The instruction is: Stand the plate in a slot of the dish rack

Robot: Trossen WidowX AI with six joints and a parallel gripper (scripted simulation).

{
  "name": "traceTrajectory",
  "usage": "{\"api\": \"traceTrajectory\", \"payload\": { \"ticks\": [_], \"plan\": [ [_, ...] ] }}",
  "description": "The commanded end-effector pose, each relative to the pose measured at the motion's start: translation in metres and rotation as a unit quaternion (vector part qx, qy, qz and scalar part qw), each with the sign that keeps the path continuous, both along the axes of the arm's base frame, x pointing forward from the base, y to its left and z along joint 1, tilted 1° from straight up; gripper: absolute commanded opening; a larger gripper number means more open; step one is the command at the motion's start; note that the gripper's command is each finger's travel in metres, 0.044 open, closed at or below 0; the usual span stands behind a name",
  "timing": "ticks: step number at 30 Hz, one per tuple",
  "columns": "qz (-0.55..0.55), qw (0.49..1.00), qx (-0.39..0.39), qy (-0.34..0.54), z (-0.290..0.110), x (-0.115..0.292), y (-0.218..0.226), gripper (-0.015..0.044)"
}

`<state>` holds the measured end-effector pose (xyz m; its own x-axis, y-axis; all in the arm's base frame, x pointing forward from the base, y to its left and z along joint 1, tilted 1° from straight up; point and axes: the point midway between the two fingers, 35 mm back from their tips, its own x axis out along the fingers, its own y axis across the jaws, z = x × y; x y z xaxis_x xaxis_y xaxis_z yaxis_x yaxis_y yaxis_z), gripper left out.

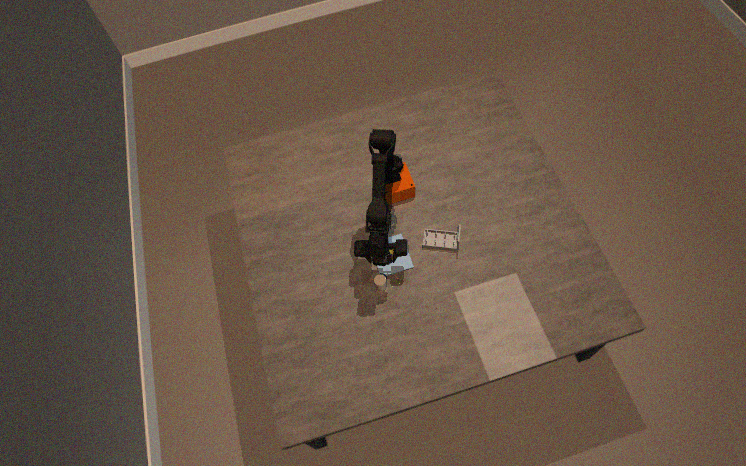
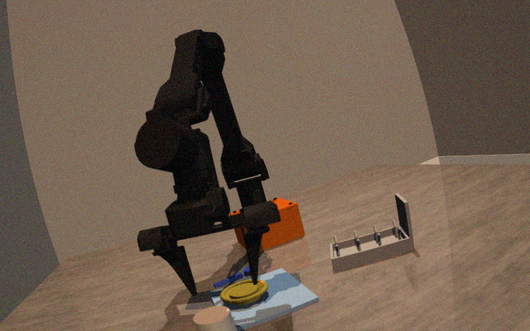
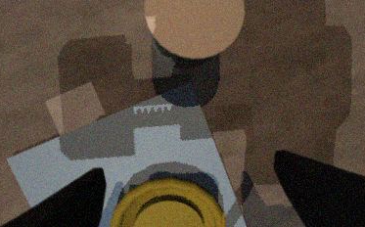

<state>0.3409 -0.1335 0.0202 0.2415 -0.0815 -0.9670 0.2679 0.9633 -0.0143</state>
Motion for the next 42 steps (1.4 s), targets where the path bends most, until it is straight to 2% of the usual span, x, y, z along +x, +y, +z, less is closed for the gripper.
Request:
{"api": "traceTrajectory", "payload": {
  "ticks": [1,9,42],
  "plan": [
    [0.044,0.998,-0.002,0.032,0.006,-0.009,0.007,0.04],
    [0.14,0.984,0.011,0.109,0.017,-0.037,0.025,0.04],
    [0.143,0.983,0.011,0.111,-0.028,-0.036,0.024,0.04]
  ]
}}
